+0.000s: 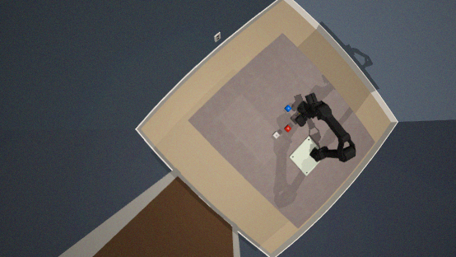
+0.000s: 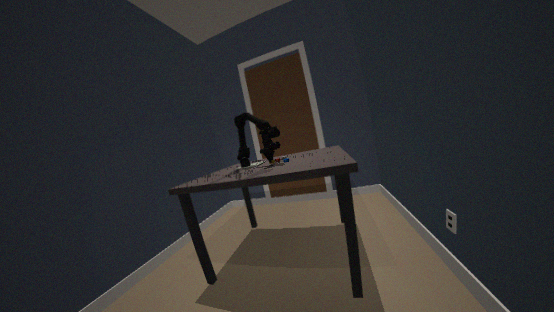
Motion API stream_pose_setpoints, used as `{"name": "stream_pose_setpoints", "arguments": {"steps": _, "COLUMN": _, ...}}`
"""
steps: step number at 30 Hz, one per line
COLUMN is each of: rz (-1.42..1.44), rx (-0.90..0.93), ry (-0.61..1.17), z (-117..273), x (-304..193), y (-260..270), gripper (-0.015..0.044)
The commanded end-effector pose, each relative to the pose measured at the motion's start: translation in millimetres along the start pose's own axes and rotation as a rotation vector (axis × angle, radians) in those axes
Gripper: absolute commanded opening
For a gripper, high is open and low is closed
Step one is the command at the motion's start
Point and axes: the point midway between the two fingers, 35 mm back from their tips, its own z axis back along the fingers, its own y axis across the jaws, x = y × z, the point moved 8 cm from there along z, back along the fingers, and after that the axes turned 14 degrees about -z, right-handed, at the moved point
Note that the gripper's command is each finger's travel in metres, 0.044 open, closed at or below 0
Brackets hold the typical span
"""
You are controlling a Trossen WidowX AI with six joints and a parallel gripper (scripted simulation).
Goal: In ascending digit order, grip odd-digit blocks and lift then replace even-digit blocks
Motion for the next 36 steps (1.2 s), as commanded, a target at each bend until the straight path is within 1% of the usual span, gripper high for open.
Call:
{"name": "stream_pose_setpoints", "arguments": {"steps": 1, "rz": 0.005, "rx": -0.002, "ry": 0.004, "z": -6, "x": 0, "y": 0, "gripper": 0.0120}}
{"name": "stream_pose_setpoints", "arguments": {"steps": 7, "rz": 0.005, "rx": -0.002, "ry": 0.004, "z": -14, "x": -1, "y": 0, "gripper": 0.0120}}
{"name": "stream_pose_setpoints", "arguments": {"steps": 17, "rz": 0.005, "rx": -0.002, "ry": 0.004, "z": -14, "x": -1, "y": 0, "gripper": 0.0120}}
{"name": "stream_pose_setpoints", "arguments": {"steps": 27, "rz": 0.005, "rx": -0.002, "ry": 0.004, "z": -14, "x": -1, "y": 0, "gripper": 0.0383}}
{"name": "stream_pose_setpoints", "arguments": {"steps": 28, "rz": 0.005, "rx": -0.002, "ry": 0.004, "z": -14, "x": -1, "y": 0, "gripper": 0.0400}}
{"name": "stream_pose_setpoints", "arguments": {"steps": 31, "rz": 0.005, "rx": -0.002, "ry": 0.004, "z": -11, "x": 0, "y": 0, "gripper": 0.0400}}
{"name": "stream_pose_setpoints", "arguments": {"steps": 34, "rz": 0.005, "rx": -0.002, "ry": 0.004, "z": 19, "x": 0, "y": 0, "gripper": 0.0400}}
{"name": "stream_pose_setpoints", "arguments": {"steps": 36, "rz": 0.005, "rx": -0.002, "ry": 0.004, "z": 22, "x": 0, "y": 0, "gripper": 0.0400}}
